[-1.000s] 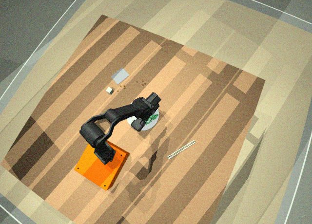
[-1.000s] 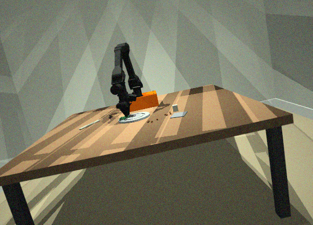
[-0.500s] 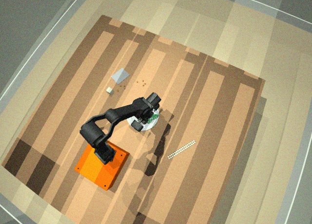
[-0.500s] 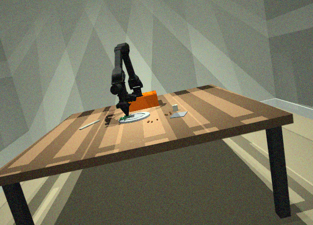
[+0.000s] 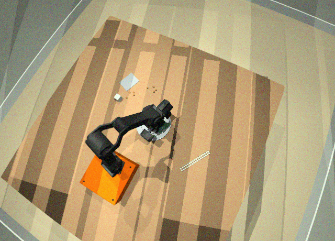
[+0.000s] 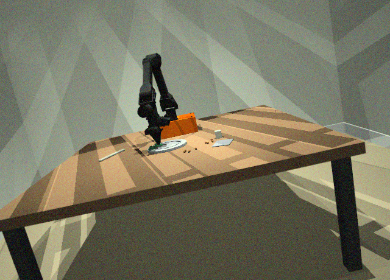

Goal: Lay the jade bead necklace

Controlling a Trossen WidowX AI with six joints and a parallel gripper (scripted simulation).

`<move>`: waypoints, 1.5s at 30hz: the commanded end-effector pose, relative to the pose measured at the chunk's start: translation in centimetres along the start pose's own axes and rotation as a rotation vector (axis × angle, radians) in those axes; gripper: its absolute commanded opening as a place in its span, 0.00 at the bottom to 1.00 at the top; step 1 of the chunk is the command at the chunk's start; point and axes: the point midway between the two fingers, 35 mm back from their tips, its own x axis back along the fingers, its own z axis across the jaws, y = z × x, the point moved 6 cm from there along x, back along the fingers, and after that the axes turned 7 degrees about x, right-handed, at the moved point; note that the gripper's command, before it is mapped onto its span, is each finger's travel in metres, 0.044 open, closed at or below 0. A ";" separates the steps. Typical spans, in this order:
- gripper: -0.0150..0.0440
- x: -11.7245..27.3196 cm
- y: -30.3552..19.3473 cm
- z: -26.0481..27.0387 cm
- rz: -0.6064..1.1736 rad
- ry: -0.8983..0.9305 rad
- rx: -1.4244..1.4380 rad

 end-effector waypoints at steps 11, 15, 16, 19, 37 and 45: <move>0.25 0.7 0.0 -0.5 -0.001 -0.003 0.005; 0.25 0.8 0.2 -1.7 -0.001 -0.005 0.005; 0.25 0.8 0.3 -2.0 -0.001 -0.005 0.005; 0.25 0.8 0.4 -2.9 -0.001 -0.006 0.005; 0.39 0.0 0.4 -3.1 0.002 -0.013 0.010; 0.74 0.0 0.4 -3.1 0.002 -0.013 0.010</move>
